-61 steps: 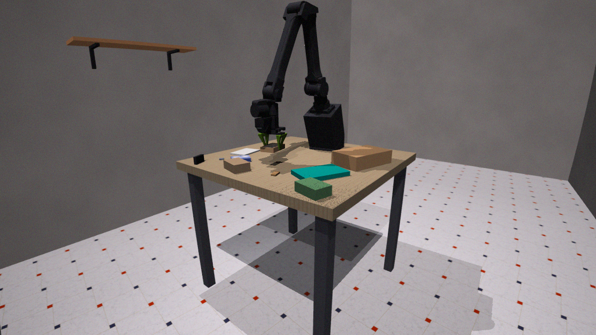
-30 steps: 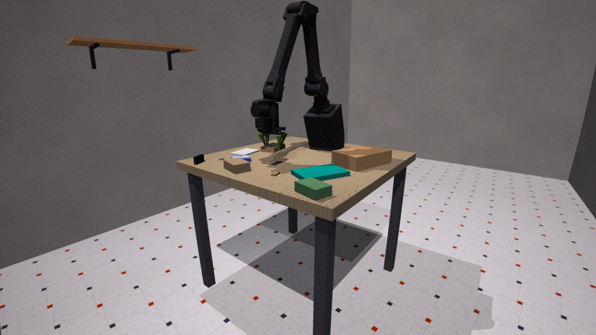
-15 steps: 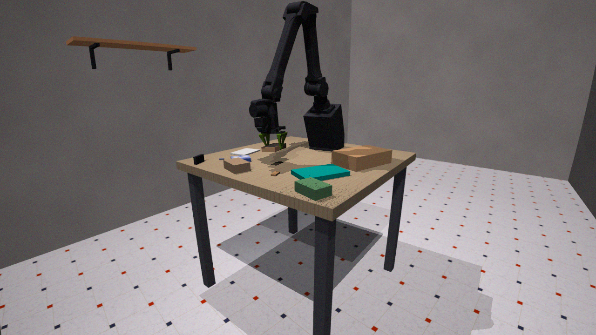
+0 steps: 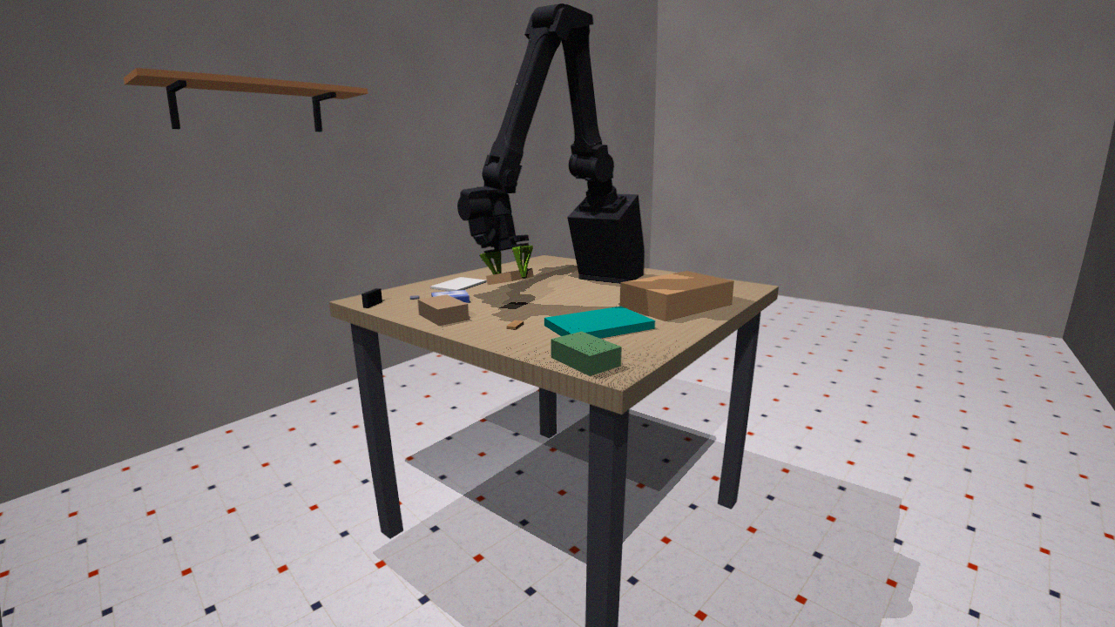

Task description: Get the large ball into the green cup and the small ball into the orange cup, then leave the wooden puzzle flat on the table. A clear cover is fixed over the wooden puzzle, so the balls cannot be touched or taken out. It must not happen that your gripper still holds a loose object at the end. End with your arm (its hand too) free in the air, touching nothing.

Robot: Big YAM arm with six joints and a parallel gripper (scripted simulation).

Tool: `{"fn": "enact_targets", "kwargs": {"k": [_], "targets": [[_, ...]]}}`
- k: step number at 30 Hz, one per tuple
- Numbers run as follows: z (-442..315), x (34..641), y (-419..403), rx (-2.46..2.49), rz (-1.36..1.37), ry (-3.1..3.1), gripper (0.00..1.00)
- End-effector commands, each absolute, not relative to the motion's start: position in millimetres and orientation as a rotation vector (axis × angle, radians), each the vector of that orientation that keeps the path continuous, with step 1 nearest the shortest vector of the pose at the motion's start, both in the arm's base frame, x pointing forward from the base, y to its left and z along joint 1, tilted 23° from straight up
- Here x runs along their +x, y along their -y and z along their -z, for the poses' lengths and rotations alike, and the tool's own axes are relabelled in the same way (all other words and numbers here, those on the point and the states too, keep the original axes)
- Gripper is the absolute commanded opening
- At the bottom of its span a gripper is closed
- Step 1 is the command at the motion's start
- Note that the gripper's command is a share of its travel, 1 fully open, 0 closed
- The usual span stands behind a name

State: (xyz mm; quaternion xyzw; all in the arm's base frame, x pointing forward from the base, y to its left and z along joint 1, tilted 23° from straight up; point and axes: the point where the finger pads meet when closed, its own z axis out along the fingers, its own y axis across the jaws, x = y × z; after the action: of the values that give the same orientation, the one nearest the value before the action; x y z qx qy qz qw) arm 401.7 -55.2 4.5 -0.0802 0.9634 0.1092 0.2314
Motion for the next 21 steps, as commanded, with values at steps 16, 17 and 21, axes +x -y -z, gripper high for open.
{"fn": "enact_targets", "kwargs": {"k": [16,17,21], "targets": [[-10,407,69,-0.227,-0.331,-2.444,0.69],[-10,406,69,-0.225,-0.336,-2.450,0.69],[-23,414,61,-0.230,-0.304,-2.457,0.69]]}}
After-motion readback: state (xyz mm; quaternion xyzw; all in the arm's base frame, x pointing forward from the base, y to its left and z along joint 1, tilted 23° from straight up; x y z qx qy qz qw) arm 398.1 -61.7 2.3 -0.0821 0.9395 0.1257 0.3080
